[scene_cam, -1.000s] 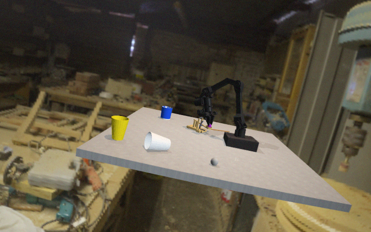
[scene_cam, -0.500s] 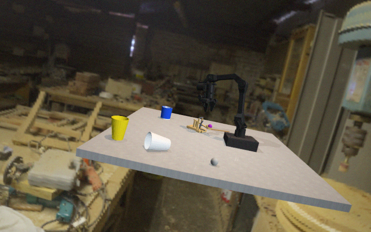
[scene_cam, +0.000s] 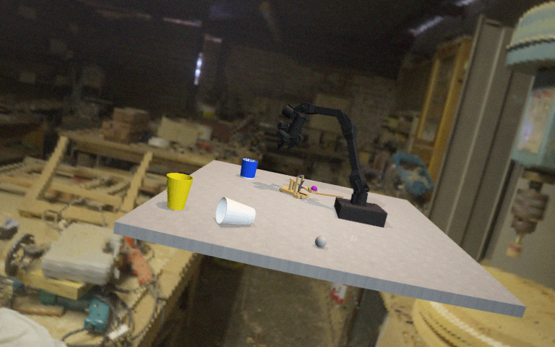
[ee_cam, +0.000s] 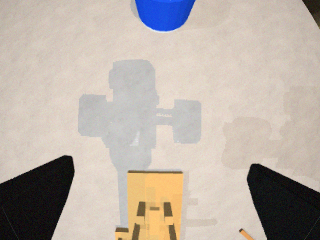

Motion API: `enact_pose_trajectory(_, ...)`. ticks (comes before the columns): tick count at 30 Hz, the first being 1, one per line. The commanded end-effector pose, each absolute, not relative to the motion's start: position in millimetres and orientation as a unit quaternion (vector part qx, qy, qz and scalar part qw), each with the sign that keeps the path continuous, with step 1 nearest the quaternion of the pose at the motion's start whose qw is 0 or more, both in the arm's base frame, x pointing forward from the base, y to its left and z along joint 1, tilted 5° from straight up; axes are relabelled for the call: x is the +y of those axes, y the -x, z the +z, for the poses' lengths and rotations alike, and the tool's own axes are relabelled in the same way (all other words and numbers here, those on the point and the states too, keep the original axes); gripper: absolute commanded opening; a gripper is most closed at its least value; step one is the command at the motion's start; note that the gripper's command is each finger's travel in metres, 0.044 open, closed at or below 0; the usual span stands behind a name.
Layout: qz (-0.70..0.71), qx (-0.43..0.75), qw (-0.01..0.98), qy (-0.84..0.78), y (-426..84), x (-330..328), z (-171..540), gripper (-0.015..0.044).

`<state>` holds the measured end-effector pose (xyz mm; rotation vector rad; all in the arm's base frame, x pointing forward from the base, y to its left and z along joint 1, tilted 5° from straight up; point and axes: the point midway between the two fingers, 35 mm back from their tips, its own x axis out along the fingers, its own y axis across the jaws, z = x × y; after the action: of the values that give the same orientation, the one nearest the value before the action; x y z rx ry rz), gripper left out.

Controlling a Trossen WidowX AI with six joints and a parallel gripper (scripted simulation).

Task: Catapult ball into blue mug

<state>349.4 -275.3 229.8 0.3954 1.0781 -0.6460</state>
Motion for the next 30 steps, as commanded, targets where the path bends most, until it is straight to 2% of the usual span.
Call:
enact_pose_trajectory(1,-0.307,0.452,0.820,-0.170,-373.2,-295.9,250.9,0.0440)
enact_pose_trajectory(9,-0.326,0.341,0.871,-0.136,-418.9,-338.8,297.2,0.0440)
enact_pose_trajectory(29,-0.326,0.339,0.872,-0.135,-419.7,-339.6,298.3,0.0440)
enact_pose_trajectory(30,-0.326,0.339,0.872,-0.135,-419.7,-339.6,298.3,0.0414)
